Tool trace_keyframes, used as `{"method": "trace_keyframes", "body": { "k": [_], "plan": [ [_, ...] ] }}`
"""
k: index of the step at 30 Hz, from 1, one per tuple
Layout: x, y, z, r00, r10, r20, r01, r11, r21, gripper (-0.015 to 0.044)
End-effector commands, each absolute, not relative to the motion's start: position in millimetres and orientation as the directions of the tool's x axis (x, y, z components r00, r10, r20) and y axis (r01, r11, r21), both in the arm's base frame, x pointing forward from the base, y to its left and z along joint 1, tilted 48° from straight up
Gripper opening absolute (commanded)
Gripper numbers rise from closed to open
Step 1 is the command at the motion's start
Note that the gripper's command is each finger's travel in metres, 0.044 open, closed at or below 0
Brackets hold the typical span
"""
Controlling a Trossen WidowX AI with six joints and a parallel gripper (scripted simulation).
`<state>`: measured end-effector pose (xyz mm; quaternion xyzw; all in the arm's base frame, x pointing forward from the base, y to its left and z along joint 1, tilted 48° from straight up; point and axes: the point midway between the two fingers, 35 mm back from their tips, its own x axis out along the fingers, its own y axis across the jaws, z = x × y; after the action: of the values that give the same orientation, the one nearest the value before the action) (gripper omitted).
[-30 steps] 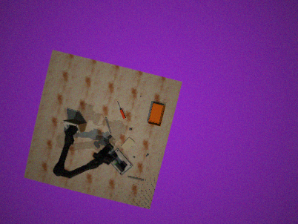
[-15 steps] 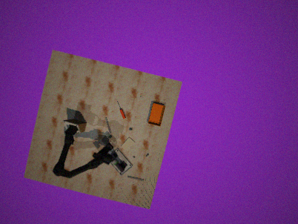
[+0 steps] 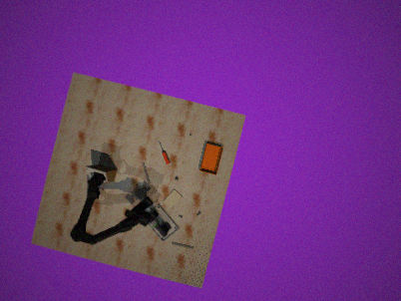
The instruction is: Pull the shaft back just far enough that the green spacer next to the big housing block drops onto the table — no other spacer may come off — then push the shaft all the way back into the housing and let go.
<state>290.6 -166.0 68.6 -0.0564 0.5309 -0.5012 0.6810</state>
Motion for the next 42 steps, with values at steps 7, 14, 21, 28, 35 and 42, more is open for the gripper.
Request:
{"method": "trace_keyframes", "body": {
  "k": [7,14,21,28,35,42],
  "plan": [
    [288.1,-165.0,67.6,-0.068,-0.742,-0.667,0.624,0.49,-0.609,0.0],
    [287.5,-164.6,67.2,-0.068,-0.742,-0.667,0.624,0.49,-0.609,0.0],
    [286.9,-164.3,66.9,-0.068,-0.742,-0.667,0.624,0.49,-0.609,0.0],
    [286.3,-163.9,66.6,-0.068,-0.742,-0.667,0.624,0.49,-0.609,0.0],
    [285.7,-163.6,66.2,-0.068,-0.742,-0.667,0.624,0.49,-0.609,0.0],
    [285.0,-163.2,65.9,-0.068,-0.742,-0.667,0.624,0.49,-0.609,0.0]
  ]
}}
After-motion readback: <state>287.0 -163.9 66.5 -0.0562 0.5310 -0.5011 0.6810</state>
